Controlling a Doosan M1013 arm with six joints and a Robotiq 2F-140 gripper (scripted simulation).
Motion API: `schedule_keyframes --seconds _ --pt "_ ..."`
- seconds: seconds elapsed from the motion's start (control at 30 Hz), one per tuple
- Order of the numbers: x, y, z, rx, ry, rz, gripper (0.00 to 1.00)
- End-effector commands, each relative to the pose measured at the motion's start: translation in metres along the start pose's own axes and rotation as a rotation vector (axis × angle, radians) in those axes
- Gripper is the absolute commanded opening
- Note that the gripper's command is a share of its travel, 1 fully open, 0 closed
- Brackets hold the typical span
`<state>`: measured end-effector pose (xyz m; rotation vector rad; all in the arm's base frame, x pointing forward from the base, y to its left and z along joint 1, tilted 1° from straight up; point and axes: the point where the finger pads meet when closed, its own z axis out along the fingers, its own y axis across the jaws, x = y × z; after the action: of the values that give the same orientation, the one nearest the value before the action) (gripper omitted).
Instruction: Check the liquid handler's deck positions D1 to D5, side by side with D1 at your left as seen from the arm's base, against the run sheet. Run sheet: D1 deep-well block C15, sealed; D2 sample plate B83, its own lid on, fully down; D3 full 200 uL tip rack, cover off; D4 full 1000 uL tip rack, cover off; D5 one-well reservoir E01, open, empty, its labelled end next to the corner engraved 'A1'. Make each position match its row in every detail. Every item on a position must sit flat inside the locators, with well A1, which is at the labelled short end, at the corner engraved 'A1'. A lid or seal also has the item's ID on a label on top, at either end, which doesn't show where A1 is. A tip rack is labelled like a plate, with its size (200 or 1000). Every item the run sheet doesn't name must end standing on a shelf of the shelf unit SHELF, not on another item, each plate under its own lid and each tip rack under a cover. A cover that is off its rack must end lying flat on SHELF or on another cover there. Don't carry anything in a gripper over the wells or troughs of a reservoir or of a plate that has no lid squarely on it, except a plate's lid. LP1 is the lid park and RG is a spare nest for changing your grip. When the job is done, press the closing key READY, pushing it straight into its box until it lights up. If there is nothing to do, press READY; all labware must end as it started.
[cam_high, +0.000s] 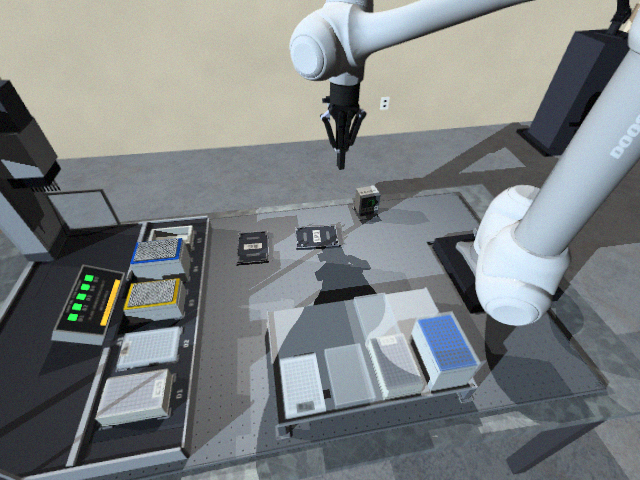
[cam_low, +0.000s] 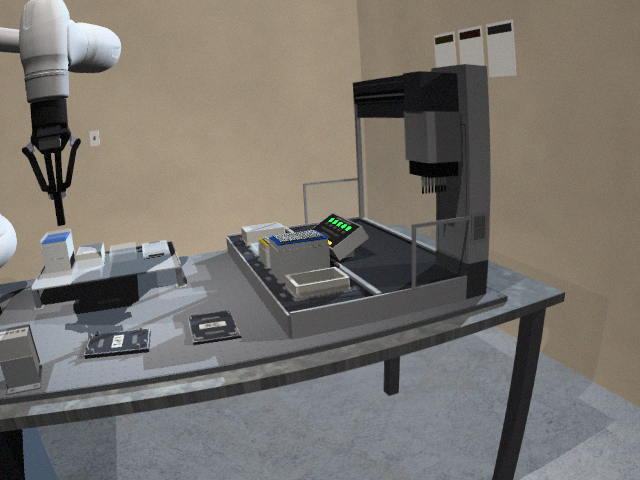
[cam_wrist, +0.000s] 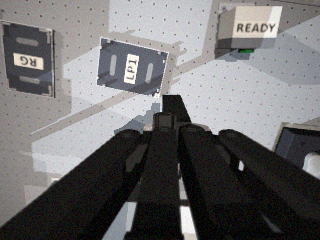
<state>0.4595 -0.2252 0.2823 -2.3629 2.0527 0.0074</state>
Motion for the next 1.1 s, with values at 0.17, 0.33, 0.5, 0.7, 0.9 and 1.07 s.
schedule_keyframes --seconds 0.17,0.33,0.5,0.7,0.9,1.07 --pt "-0.004 0.034 -0.001 0.001 0.000 0.000 0.10" --pt "-0.007 0.059 -0.001 0.001 0.000 0.000 0.10" --pt "-0.009 0.079 -0.001 0.001 0.000 0.000 0.10" --pt "-0.012 0.104 -0.001 0.001 0.000 0.000 0.10" --pt "-0.015 0.134 -0.001 0.001 0.000 0.000 0.10" --pt "-0.016 0.142 -0.001 0.001 0.000 0.000 0.10"
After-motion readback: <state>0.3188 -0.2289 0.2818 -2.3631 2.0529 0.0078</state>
